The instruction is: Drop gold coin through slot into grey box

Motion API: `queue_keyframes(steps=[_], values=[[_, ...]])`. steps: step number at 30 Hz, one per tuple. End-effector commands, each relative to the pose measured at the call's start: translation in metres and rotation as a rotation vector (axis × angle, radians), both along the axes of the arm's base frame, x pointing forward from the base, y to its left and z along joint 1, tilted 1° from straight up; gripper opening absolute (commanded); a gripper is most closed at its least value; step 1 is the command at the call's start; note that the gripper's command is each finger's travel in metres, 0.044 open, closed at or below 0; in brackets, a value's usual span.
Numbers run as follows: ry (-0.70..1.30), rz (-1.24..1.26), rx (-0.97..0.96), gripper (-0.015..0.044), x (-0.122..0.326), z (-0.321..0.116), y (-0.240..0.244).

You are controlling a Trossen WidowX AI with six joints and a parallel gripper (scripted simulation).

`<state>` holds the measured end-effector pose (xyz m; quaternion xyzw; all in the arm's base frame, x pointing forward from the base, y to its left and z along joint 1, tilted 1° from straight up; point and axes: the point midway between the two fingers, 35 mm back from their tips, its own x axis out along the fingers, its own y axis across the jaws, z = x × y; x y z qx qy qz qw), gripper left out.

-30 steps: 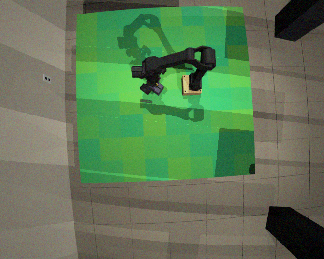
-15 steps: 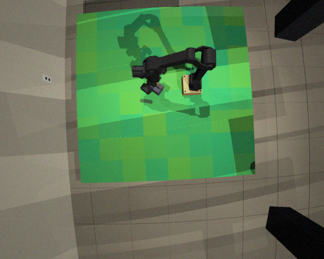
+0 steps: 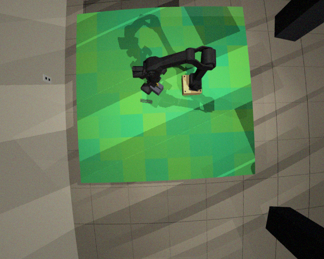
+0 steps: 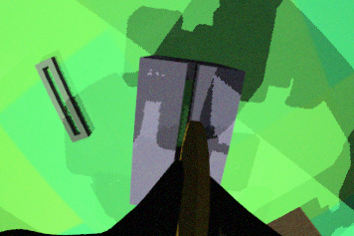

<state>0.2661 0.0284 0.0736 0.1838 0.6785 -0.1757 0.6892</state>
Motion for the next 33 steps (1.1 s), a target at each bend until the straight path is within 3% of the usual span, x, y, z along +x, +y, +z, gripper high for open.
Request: queue_keyframes(steps=[1, 29, 33], values=[[0.002, -0.004, 0.000, 0.0000, -0.001, -0.003, 0.000], [0.002, -0.005, 0.000, 0.0000, -0.001, -0.015, 0.000], [0.000, -0.001, 0.000, 0.0105, 0.000, -0.013, 0.000]])
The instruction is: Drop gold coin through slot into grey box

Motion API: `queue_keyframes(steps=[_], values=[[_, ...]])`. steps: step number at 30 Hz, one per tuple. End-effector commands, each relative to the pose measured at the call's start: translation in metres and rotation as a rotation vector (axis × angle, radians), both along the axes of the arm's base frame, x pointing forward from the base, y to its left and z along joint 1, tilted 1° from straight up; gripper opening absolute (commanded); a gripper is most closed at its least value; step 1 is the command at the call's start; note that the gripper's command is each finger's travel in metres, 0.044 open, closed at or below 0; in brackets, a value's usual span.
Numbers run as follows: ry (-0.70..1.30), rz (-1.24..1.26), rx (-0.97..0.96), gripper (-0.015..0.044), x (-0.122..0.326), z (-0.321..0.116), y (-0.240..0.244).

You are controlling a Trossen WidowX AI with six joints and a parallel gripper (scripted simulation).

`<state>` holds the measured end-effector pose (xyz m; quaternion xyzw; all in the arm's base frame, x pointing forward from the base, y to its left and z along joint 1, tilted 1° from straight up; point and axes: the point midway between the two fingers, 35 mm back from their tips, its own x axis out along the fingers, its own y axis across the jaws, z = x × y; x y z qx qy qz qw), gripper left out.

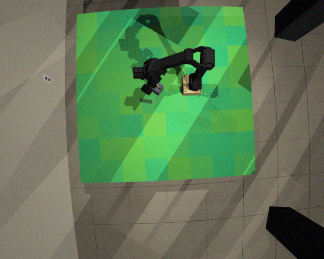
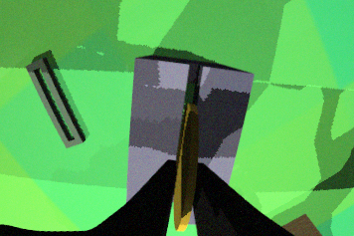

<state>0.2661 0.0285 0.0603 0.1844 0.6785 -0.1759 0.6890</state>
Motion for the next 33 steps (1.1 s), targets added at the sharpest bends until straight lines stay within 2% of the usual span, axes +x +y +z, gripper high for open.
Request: queue_keyframes(steps=[1, 3, 11, 20, 22, 25, 33], values=[[0.000, 0.000, -0.001, 0.0131, 0.000, 0.000, 0.000], [0.000, 0.000, -0.001, 0.0161, 0.000, 0.000, 0.000], [0.000, 0.000, -0.001, 0.0161, 0.000, 0.000, 0.000], [-0.001, 0.000, -0.001, 0.0397, 0.000, 0.021, 0.000], [0.000, 0.000, 0.000, 0.0440, -0.001, 0.041, 0.000], [0.001, 0.000, 0.000, 0.0440, -0.005, 0.063, -0.001], [0.001, 0.000, 0.000, 0.0440, -0.005, 0.063, -0.001]])
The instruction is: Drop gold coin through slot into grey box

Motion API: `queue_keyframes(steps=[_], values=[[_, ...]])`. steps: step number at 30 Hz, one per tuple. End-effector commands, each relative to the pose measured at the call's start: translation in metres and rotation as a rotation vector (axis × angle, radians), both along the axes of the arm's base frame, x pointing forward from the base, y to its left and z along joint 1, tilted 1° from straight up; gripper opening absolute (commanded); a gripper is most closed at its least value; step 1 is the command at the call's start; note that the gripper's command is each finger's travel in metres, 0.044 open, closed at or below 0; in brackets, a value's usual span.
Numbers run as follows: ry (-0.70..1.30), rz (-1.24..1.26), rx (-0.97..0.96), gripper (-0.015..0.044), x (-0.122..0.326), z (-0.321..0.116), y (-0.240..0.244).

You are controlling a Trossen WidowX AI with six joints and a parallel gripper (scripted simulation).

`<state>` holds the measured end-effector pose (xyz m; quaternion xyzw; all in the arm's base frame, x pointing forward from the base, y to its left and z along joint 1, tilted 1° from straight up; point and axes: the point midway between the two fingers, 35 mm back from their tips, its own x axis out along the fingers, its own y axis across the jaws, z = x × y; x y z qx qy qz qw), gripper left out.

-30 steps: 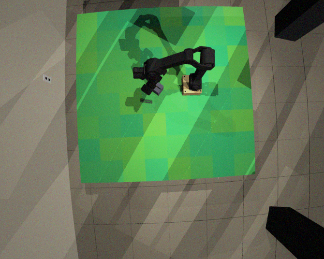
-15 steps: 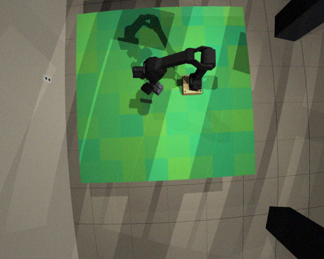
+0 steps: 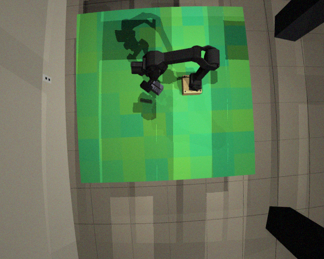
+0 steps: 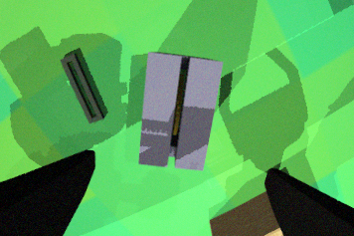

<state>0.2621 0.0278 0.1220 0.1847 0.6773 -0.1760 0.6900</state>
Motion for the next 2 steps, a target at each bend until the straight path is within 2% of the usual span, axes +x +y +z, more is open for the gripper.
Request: queue_keyframes(steps=[1, 2], values=[[0.004, 0.000, 0.000, 0.0440, -0.0008, 0.0014, -0.0001], [0.004, 0.000, 0.000, 0.0440, -0.0008, 0.0014, -0.0001]])
